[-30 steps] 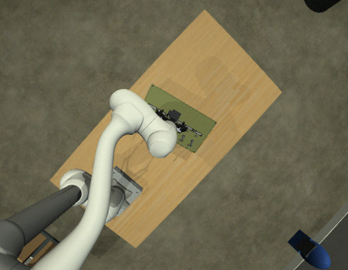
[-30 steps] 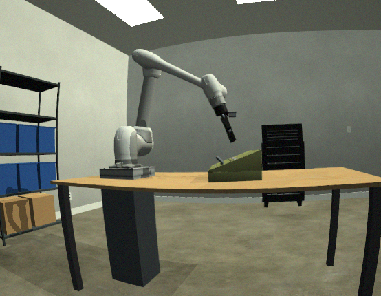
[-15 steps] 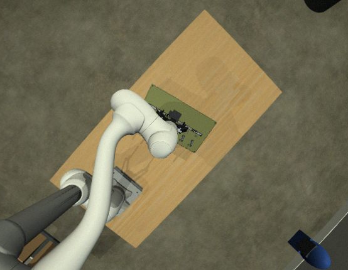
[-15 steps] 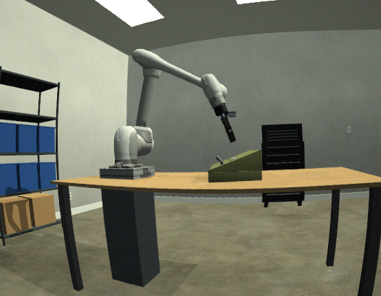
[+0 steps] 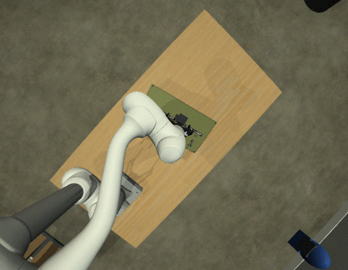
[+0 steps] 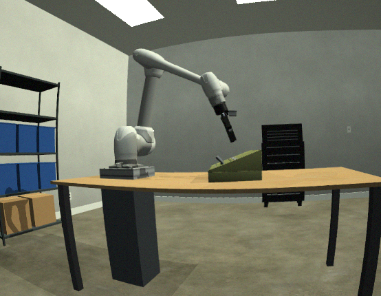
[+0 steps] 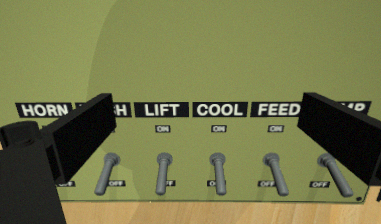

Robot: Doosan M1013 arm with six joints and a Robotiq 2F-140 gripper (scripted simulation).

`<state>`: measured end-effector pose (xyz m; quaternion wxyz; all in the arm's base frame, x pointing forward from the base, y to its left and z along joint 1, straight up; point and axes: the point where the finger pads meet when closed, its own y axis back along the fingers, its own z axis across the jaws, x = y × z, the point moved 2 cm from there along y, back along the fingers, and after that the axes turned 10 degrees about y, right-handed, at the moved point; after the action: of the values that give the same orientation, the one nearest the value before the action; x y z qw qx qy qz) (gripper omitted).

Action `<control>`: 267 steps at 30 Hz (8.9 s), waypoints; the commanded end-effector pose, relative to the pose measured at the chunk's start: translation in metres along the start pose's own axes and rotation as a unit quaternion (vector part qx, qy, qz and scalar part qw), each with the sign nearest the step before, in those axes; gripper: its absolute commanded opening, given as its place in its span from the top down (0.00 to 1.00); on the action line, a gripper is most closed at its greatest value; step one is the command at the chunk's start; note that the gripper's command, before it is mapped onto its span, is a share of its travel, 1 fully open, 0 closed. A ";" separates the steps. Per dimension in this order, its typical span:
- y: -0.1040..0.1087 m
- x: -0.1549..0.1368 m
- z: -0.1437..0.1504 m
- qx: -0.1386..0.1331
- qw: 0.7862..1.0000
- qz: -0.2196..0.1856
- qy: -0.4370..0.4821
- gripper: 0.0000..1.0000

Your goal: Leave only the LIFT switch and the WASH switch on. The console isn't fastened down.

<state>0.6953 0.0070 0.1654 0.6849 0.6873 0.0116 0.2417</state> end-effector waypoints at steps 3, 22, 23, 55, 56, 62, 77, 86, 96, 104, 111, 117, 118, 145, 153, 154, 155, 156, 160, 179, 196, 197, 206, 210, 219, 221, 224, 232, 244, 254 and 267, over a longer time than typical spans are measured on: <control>0.001 -0.003 0.019 0.000 1.000 0.001 0.000 0.00; 0.001 -0.005 0.032 0.000 1.000 0.001 0.000 0.00; 0.001 -0.005 0.032 0.000 1.000 0.001 0.000 0.00; 0.001 -0.005 0.032 0.000 1.000 0.001 0.000 0.00; 0.001 -0.005 0.032 0.000 1.000 0.001 0.000 0.00; 0.001 -0.005 0.032 0.000 1.000 0.001 0.000 0.00; 0.001 -0.010 0.059 0.000 1.000 0.001 0.000 0.00; 0.001 -0.014 0.084 0.000 1.000 0.001 0.000 0.00; 0.001 -0.017 0.102 0.000 1.000 0.001 0.000 0.00; 0.001 -0.017 0.102 0.000 1.000 0.001 0.000 0.00; 0.001 -0.017 0.102 0.000 1.000 0.001 0.000 0.00; 0.001 -0.017 0.102 0.000 1.000 0.001 0.000 0.00; 0.001 -0.017 0.102 0.000 1.000 0.001 0.000 0.00; 0.001 -0.017 0.102 0.000 1.000 0.001 0.000 0.00; 0.001 -0.018 0.106 0.000 1.000 0.001 0.000 0.00; 0.001 -0.018 0.108 0.000 1.000 0.001 0.000 0.00; 0.001 -0.019 0.109 0.000 1.000 0.001 0.000 0.00; 0.001 -0.019 0.112 0.000 1.000 0.001 0.000 0.00; 0.001 -0.021 0.123 0.000 1.000 0.001 0.000 0.00; 0.001 -0.030 0.172 0.000 1.000 0.001 0.000 0.00; 0.001 -0.030 0.173 0.000 1.000 0.001 0.000 0.00; 0.001 -0.030 0.173 0.000 1.000 0.001 0.000 0.00; 0.001 -0.030 0.173 0.000 1.000 0.001 0.000 0.00; 0.001 -0.030 0.173 0.000 1.000 0.001 0.000 0.00; 0.001 -0.030 0.173 0.000 1.000 0.001 0.000 0.00; 0.001 -0.030 0.173 0.000 1.000 0.001 0.000 0.00; 0.001 -0.030 0.173 0.000 1.000 0.001 0.000 0.00; 0.001 -0.030 0.173 0.000 1.000 0.001 0.000 0.90; 0.026 -0.030 0.173 0.000 1.000 0.001 0.000 0.90; 0.059 -0.030 0.173 0.000 1.000 0.001 0.000 0.90; 0.071 -0.033 0.161 0.000 1.000 0.000 0.000 0.90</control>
<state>0.7025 -0.1638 0.2305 0.6846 0.6877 0.0118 0.2415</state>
